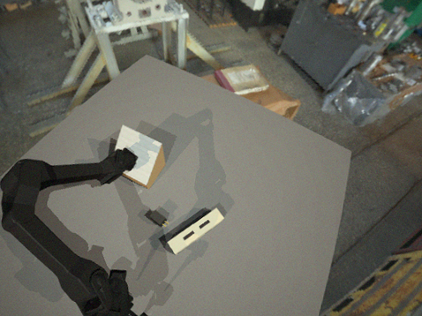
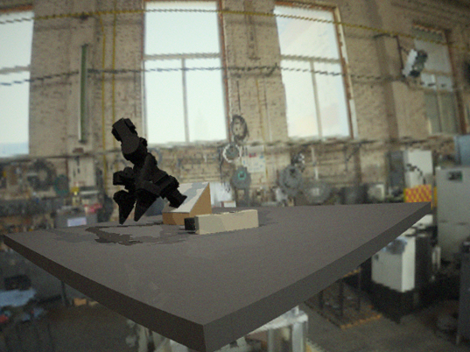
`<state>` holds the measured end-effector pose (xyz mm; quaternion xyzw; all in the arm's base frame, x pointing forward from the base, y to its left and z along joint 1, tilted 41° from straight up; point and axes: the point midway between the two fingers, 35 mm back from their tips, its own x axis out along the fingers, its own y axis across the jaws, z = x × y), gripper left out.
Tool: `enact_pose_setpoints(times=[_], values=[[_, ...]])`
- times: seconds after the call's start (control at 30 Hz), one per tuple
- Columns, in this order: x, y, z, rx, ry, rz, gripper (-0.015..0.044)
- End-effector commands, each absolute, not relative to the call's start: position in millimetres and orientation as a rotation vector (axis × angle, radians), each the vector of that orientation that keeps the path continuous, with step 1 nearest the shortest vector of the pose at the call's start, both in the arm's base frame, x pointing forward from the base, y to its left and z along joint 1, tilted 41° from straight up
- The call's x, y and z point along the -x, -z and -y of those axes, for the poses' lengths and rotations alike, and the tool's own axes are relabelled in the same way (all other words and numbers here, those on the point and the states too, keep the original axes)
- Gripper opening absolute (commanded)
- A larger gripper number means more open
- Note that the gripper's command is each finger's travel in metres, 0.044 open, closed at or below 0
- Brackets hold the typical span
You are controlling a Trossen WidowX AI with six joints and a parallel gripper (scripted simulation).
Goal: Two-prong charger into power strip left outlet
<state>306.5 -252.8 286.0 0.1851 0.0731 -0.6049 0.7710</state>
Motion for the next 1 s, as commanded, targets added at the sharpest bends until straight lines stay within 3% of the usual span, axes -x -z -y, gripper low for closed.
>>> enact_pose_setpoints(times=[0.0, 0.5, 0.97], values=[[-311.9, -266.5, 235.2, -0.360, 1.267, -0.267, 0.0440], [-319.2, -204.1, 163.8, -0.181, 1.072, -0.622, 0.0440], [-294.5, -158.7, 109.5, 0.015, 0.900, -0.927, 0.0440]])
